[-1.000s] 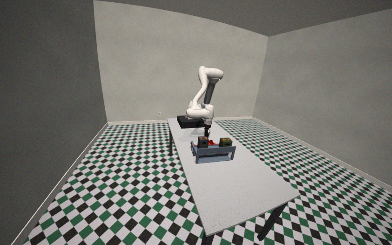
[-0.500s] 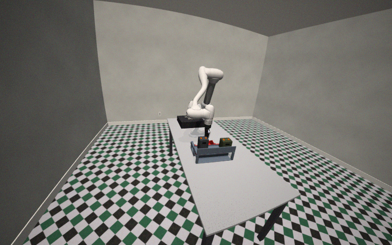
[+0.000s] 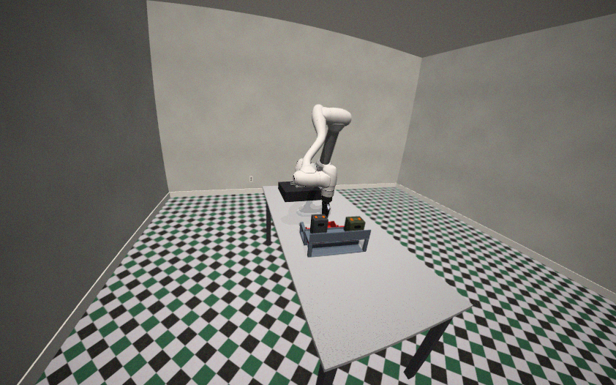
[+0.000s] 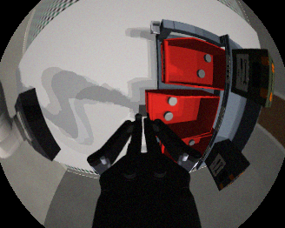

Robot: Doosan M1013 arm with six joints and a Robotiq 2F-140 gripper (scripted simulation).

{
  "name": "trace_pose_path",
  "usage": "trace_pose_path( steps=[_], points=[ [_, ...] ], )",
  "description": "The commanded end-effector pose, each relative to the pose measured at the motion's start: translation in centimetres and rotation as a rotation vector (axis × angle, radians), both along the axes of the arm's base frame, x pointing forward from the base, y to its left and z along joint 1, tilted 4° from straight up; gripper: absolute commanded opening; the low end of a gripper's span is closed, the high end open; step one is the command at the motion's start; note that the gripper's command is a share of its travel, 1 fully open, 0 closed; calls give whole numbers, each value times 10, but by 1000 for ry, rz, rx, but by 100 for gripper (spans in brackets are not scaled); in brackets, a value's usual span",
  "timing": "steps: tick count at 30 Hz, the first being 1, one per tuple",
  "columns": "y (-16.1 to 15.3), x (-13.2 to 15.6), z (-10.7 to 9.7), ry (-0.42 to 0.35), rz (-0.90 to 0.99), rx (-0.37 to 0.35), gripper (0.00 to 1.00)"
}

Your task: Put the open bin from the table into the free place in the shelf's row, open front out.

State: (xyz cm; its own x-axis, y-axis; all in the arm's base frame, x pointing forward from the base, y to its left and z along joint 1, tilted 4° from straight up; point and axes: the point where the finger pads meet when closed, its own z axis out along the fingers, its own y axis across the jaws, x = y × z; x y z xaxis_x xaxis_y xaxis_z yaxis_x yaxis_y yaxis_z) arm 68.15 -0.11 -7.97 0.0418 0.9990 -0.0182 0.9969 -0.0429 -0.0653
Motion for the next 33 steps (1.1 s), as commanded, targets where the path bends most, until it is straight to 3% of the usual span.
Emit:
trace_pose_path(
  steps=[1, 33],
  points=[
    [0, 2, 0, 0, 0, 0, 0],
    [-1, 23, -1, 0, 0, 0, 0]
  ],
)
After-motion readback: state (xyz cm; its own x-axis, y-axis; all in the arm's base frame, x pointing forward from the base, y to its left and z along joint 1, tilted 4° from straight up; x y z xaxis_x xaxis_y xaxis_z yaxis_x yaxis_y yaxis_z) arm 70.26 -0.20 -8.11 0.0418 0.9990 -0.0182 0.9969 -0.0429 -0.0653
